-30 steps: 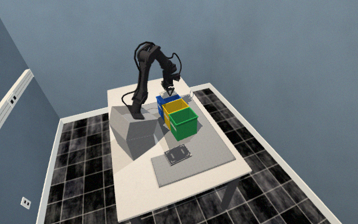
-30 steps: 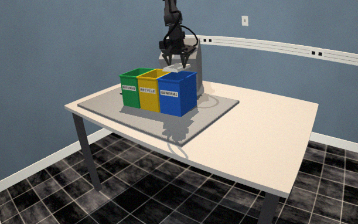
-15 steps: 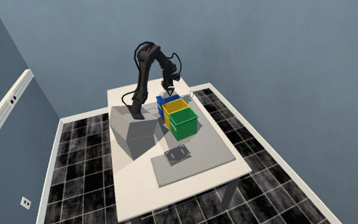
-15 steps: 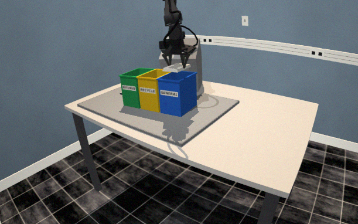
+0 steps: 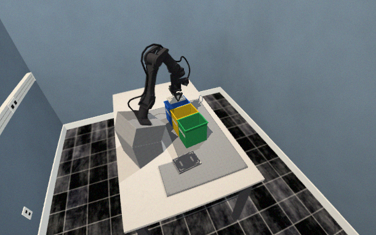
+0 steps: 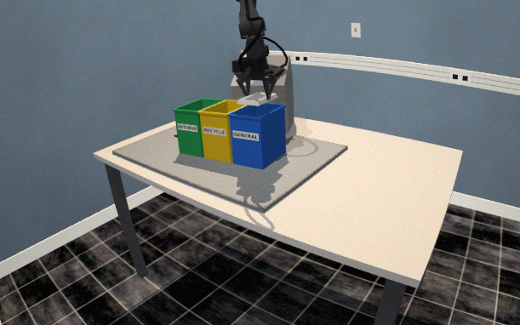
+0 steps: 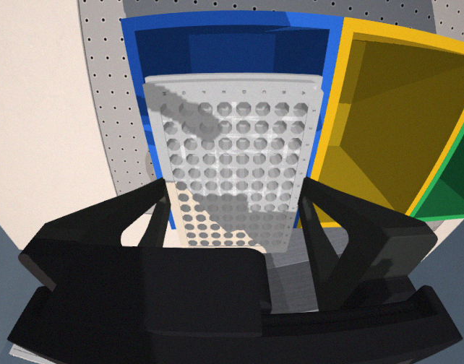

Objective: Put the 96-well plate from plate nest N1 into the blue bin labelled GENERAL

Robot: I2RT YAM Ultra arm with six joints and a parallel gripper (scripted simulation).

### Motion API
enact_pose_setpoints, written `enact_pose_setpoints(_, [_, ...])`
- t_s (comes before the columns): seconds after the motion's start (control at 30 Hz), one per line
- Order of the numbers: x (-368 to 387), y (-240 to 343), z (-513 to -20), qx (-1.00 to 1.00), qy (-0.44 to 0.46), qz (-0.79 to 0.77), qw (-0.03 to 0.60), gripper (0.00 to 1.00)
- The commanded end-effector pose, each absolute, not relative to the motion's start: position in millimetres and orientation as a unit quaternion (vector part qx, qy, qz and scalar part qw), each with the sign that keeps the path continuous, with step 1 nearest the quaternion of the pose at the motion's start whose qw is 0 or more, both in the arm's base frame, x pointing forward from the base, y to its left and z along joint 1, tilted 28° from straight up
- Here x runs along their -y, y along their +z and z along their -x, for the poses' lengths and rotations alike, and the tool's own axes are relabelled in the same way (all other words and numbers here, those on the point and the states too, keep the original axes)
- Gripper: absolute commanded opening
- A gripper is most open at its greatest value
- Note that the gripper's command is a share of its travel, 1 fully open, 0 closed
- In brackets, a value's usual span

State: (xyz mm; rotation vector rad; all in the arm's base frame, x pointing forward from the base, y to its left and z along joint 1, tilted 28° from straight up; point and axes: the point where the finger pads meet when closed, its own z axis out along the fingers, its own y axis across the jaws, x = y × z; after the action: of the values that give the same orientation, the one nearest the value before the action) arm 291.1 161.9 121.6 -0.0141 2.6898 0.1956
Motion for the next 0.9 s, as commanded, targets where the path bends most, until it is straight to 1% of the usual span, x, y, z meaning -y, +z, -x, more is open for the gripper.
enact_pose_setpoints(0.0, [-166, 137, -299, -0.966, 0.08, 0.003, 0.247, 0.0])
enact_pose_setpoints(0.13, [-168, 129, -308, -0.967, 0.081, 0.004, 0.241, 0.0])
enact_pose_setpoints(0.3, [-168, 116, -308, -0.971, 0.075, 0.009, 0.227, 0.0])
enact_pose_setpoints(0.4, [-169, 113, -307, -0.969, 0.079, 0.008, 0.235, 0.0])
enact_pose_setpoints(0.63, [-168, 100, -309, -0.972, 0.07, 0.005, 0.223, 0.0])
enact_pose_setpoints(0.87, [-169, 110, -313, -0.966, 0.083, 0.005, 0.243, 0.0])
